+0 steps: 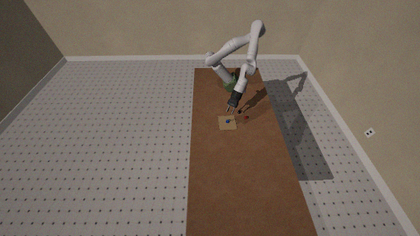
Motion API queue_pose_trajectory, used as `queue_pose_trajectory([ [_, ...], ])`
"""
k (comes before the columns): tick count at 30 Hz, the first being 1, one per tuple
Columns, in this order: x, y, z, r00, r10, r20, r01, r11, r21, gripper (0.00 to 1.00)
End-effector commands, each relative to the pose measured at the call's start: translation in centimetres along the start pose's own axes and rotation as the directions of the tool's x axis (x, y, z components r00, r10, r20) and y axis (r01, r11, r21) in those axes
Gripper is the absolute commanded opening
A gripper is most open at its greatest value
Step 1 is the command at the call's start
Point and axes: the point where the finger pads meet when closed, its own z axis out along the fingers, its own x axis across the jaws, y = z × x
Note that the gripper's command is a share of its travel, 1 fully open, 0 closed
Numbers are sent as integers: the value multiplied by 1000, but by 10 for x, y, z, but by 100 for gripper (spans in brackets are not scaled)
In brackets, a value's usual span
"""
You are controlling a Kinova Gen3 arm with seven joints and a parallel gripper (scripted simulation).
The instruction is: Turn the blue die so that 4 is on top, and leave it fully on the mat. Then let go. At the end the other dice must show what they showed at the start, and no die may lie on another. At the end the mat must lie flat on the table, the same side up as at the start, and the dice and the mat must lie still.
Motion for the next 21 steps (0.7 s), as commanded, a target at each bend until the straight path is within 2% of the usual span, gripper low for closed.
queue_pose_trajectory([
  [1, 2, 7, 3, 998, 66, -14, -63, 987, 146, 70],
  [6, 1, 19, 4, 998, 66, -13, -57, 937, 343, 70],
  [9, 1, 25, 5, 998, 66, -13, -54, 899, 435, 70],
  [11, 1, 25, 5, 998, 66, -13, -54, 899, 435, 70],
  [16, 0, 33, 5, 998, 66, -13, -49, 841, 538, 70],
  [21, 0, 37, 6, 998, 66, -14, -45, 804, 593, 70],
])
